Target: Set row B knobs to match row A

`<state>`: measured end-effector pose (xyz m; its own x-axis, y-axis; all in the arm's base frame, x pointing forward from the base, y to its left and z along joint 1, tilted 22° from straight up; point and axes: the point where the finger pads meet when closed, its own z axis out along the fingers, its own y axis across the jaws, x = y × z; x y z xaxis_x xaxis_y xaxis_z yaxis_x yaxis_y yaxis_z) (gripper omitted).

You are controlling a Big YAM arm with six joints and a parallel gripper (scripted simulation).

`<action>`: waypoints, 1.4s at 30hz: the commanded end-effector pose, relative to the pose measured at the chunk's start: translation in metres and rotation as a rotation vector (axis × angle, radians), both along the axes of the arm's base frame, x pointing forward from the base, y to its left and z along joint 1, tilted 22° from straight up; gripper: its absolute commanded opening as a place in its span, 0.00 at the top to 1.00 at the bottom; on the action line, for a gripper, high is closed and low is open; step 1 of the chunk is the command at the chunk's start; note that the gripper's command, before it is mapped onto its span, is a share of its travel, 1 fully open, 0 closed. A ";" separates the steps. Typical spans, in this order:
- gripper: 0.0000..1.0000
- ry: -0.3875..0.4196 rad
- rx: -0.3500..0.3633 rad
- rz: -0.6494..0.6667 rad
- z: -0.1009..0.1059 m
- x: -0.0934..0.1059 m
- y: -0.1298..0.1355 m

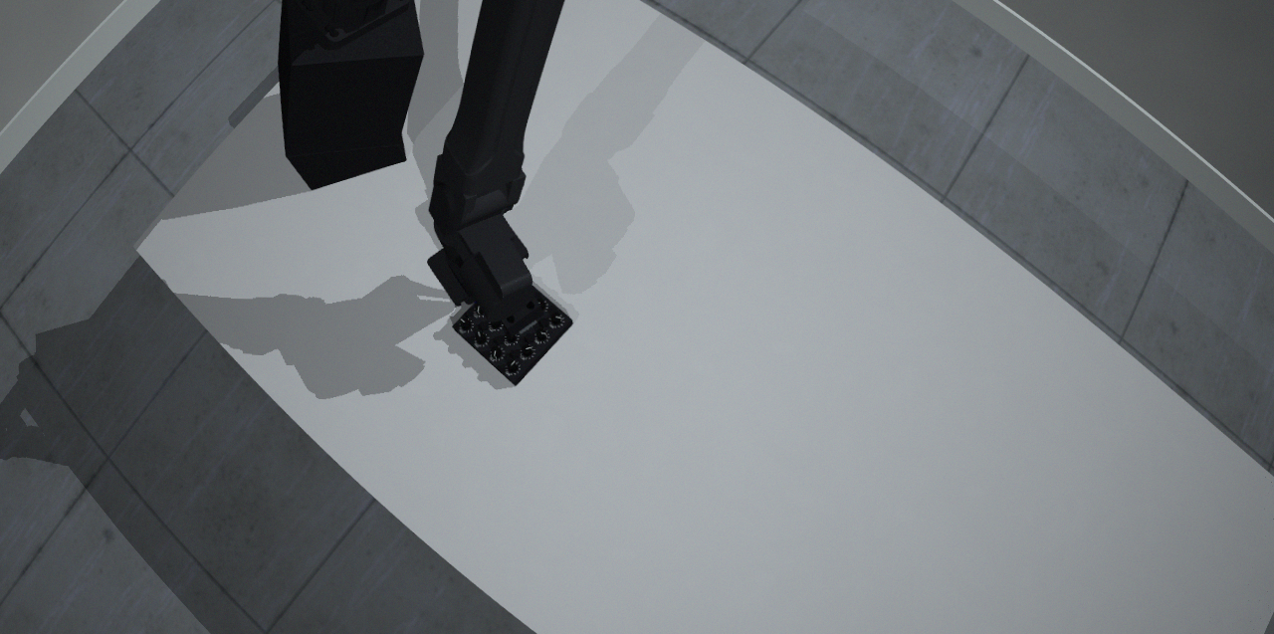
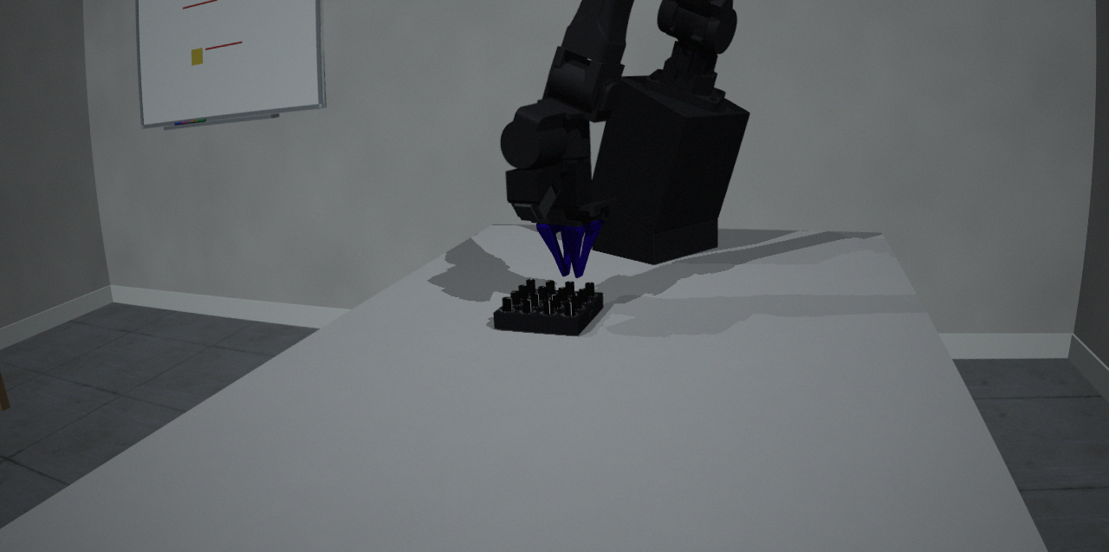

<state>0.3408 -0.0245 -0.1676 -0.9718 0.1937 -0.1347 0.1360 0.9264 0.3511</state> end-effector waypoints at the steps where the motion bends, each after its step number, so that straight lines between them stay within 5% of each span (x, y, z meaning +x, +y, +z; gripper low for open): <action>1: 0.82 0.006 -0.003 0.001 -0.001 0.004 0.000; 42: 0.82 -0.009 -0.005 0.001 -0.013 0.009 0.005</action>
